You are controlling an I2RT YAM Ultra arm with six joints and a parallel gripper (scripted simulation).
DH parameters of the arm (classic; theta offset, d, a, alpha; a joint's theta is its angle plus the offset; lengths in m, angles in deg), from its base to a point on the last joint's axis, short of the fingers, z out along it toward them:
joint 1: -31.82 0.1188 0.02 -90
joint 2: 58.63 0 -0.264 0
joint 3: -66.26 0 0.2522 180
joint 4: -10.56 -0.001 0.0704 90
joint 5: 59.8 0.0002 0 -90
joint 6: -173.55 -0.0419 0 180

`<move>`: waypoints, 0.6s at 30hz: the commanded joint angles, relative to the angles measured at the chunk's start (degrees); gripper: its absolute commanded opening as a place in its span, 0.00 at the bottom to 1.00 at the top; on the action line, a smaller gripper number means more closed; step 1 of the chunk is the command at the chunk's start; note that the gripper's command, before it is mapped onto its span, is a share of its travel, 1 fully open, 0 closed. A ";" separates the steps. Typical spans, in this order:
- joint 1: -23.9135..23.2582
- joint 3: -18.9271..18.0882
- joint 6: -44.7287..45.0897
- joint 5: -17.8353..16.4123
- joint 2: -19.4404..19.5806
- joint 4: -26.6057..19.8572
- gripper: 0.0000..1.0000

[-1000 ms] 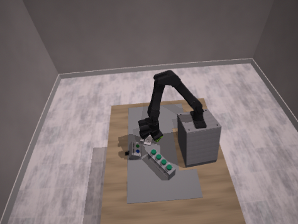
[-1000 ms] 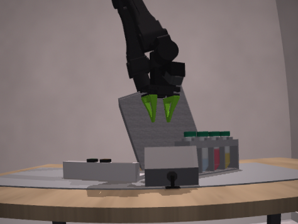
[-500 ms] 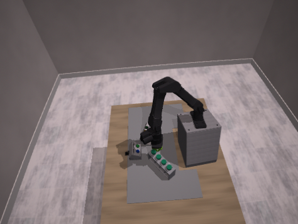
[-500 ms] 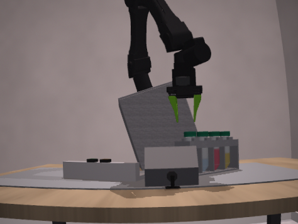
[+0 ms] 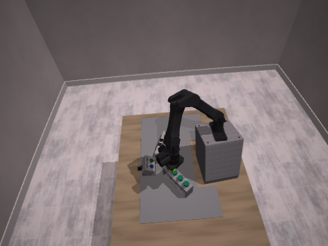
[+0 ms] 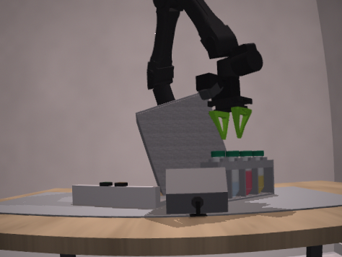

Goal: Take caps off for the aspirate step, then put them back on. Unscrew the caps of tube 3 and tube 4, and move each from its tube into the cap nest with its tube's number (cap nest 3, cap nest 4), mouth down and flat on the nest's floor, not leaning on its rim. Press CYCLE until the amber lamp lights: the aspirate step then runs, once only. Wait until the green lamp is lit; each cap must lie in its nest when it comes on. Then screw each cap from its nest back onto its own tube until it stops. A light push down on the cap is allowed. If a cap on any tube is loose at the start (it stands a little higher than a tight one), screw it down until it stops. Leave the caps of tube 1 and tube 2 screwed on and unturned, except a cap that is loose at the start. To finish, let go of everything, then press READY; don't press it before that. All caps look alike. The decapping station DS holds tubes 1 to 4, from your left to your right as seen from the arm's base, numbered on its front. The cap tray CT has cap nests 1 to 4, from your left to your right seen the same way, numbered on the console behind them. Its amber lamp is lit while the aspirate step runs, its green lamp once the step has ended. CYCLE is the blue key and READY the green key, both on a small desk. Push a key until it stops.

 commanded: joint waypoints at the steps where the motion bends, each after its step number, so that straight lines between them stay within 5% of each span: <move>1: 0.20 -0.71 -15.13 0.08 -0.44 -0.43 0.49; 4: 0.20 -0.71 -24.41 0.08 -0.44 -0.43 0.49; 18: -0.75 -0.82 -23.44 0.20 3.15 3.30 0.49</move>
